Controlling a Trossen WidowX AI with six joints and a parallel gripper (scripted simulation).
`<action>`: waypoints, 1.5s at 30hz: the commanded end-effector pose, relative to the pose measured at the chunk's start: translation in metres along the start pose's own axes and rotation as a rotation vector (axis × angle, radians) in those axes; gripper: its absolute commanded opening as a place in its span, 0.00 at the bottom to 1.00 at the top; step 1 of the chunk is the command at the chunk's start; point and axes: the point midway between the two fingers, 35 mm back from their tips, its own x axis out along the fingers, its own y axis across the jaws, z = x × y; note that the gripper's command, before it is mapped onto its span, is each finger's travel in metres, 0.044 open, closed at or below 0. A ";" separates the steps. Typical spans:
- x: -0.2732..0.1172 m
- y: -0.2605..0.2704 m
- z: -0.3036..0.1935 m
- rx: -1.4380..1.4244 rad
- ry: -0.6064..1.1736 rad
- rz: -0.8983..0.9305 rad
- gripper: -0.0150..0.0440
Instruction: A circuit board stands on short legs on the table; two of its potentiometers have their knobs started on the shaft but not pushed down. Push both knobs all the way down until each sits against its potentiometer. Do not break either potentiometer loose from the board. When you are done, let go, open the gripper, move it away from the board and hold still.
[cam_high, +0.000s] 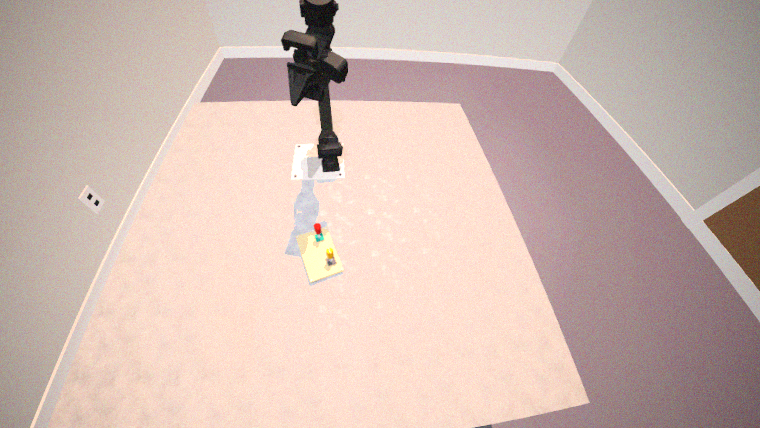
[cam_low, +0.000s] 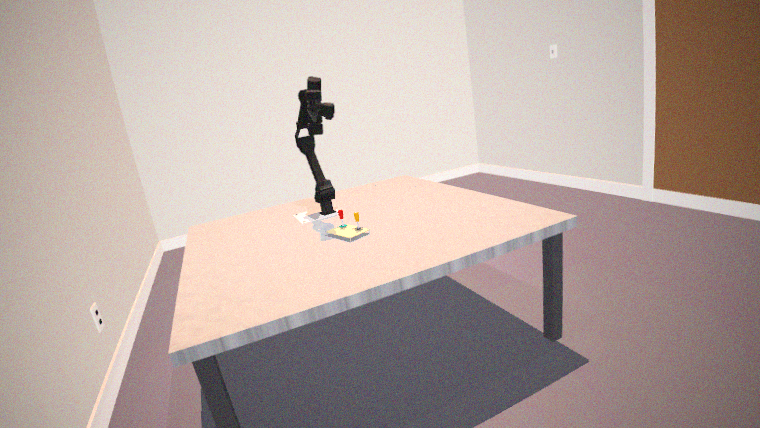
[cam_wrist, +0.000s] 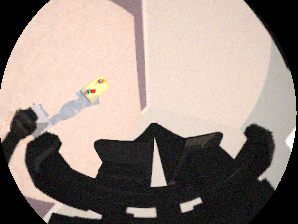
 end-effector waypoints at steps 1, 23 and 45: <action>0.024 0.009 0.010 0.042 -0.010 0.079 0.25; 0.135 0.090 0.049 0.430 0.060 0.572 0.25; 0.200 0.196 0.067 0.854 0.370 1.057 0.25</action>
